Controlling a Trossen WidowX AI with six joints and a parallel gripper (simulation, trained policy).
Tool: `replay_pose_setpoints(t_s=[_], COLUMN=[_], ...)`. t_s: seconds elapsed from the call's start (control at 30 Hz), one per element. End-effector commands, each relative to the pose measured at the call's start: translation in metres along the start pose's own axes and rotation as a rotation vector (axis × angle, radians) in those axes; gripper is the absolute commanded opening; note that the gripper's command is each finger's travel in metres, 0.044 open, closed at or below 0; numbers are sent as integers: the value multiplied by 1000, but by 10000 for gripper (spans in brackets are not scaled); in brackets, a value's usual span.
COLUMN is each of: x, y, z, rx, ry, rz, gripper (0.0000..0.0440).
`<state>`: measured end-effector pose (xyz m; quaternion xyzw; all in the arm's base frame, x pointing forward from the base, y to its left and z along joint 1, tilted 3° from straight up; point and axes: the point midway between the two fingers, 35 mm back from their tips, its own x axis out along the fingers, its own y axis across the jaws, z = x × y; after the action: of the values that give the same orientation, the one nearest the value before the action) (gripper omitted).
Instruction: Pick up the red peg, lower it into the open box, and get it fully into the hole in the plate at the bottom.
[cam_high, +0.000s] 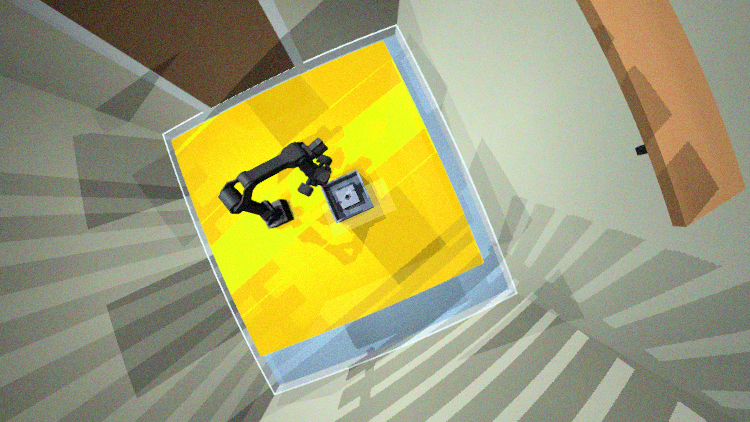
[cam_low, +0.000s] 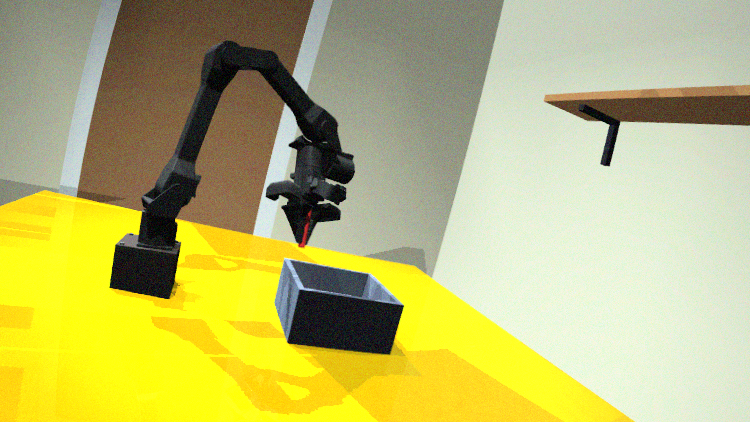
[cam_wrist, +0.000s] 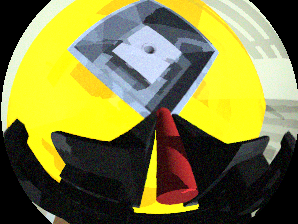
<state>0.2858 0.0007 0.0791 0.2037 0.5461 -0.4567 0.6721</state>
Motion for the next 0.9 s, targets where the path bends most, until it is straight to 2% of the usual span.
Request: replay_pose_setpoints(t_s=[0.0,0.43,0.73,0.8,0.87], x=[5,42,72,78,85], y=[1,3,10,11,12], z=[17,72,88,87,85], rx=[24,42,-17,-39,-60], ry=[-8,16,50,65,84], rz=[7,48,99,106,110], gripper=[0,0,0,12,49])
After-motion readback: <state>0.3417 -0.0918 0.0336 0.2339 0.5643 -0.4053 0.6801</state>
